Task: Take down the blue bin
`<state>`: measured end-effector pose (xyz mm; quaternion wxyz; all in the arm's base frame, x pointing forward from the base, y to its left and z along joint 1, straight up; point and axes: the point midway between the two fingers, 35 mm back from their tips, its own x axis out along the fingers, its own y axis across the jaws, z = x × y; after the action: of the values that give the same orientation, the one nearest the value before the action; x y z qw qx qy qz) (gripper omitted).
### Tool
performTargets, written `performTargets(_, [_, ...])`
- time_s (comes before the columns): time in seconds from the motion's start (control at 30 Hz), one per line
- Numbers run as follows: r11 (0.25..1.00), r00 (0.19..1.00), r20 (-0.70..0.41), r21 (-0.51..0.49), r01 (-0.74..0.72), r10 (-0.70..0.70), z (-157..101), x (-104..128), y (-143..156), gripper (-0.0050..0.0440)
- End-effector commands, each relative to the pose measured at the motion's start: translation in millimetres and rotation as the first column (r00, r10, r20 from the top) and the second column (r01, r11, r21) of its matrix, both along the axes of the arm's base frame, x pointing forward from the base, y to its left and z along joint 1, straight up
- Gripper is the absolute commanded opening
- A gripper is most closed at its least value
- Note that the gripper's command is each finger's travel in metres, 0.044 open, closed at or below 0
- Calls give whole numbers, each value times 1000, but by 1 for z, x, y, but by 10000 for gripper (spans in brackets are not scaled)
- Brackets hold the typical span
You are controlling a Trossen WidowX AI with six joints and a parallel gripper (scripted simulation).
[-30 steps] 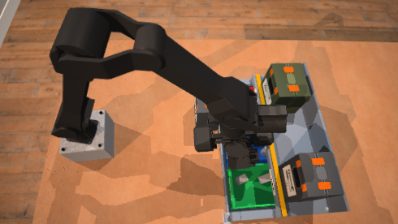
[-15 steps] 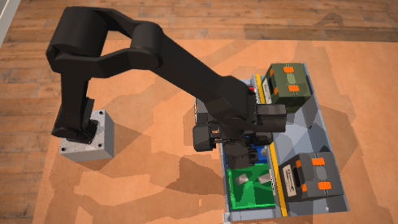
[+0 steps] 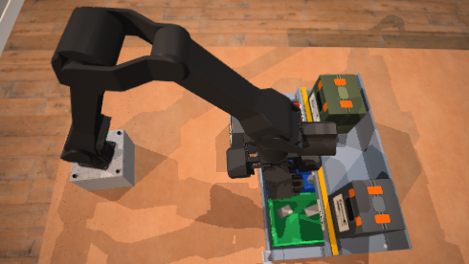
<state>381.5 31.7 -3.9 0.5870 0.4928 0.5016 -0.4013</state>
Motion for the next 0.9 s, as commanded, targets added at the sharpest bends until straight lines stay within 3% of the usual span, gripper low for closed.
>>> performTargets(0.0, [1000, 1000, 22, 7, -1, 1, 9, 3, 1, 425])
performTargets(0.87, [1000, 1000, 24, 4, 0, 0, 5, 3, 0, 425])
